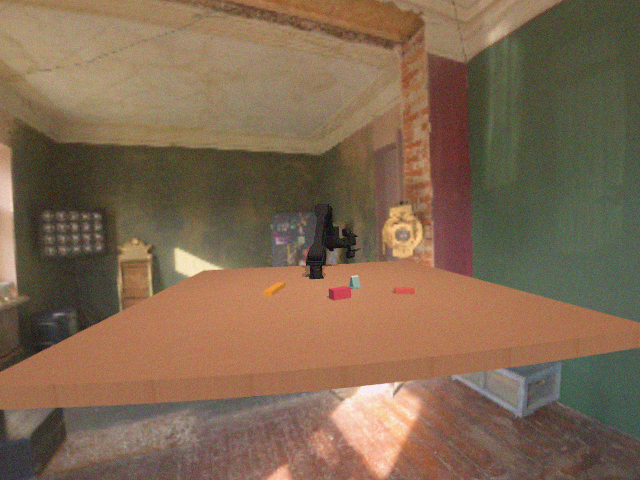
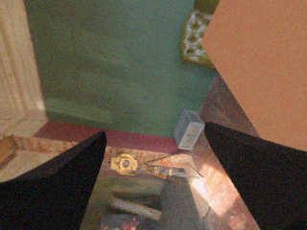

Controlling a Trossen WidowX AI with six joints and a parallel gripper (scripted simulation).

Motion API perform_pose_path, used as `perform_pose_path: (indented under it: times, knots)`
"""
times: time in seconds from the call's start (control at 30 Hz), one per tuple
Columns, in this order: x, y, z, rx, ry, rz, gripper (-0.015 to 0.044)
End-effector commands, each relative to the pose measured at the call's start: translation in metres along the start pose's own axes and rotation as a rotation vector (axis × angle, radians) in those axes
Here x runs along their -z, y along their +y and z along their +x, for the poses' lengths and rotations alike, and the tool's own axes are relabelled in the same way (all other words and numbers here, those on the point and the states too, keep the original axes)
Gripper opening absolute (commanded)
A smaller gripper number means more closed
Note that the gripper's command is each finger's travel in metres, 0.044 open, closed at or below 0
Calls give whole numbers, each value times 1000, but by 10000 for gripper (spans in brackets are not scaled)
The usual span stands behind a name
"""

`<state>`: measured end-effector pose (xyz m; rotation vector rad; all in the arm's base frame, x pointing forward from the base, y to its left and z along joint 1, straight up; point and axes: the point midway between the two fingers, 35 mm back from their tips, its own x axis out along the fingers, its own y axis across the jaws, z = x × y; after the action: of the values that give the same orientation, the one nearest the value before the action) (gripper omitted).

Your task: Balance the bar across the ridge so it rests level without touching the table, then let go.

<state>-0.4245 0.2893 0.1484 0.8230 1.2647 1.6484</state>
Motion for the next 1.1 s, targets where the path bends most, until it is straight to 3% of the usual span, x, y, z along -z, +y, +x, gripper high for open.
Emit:
perform_pose_path:
  times: [0.0, 0.1, 0.33, 1.07]
  knots:
    - [0, 0, 0, 1, -1, -1, 374]
    - [-6, -4, 4, 15, -9, -20, 315]
    - [-30, -16, 17, 63, -42, -85, 315]
    - [-171, -59, 73, 266, -234, -306, 315]
